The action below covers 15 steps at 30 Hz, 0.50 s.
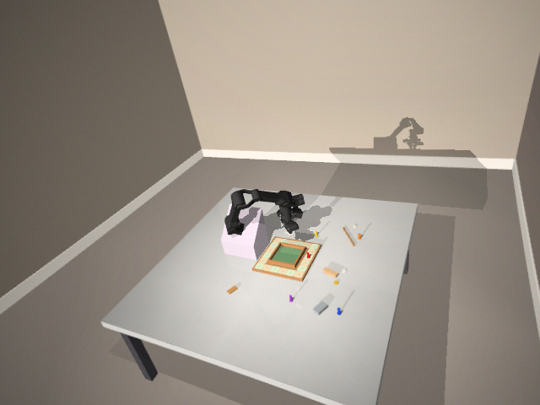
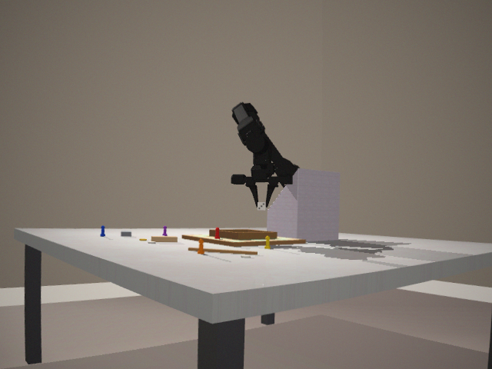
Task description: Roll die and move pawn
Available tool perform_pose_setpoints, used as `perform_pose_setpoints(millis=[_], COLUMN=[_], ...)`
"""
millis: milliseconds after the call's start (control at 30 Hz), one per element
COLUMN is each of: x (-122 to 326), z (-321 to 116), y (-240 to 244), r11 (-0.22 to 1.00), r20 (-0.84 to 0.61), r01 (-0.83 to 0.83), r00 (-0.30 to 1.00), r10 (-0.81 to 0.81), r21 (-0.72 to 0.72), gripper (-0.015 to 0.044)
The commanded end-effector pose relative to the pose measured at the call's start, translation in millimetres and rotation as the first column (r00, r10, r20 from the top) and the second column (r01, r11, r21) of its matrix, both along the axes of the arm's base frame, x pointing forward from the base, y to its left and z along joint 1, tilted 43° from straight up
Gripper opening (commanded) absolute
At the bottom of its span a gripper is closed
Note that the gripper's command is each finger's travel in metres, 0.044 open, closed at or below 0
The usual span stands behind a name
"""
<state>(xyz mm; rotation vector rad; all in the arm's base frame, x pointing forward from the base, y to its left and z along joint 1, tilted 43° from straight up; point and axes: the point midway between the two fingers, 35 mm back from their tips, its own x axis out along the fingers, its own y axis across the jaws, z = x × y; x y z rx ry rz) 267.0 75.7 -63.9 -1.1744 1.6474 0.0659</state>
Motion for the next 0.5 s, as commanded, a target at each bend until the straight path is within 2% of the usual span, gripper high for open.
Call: perform_pose_setpoints(millis=[0, 467], x=[4.2, 10.1], z=[7.5, 24.8], y=[-11.1, -44.6], r11=[0.995, 0.928], r20=[-0.077, -0.320], r01=[-0.100, -0.373], r00=[0.992, 0.877], r10=[0.099, 0.359], r21=[-0.006, 0.020], gripper=[0.0000, 0.0000])
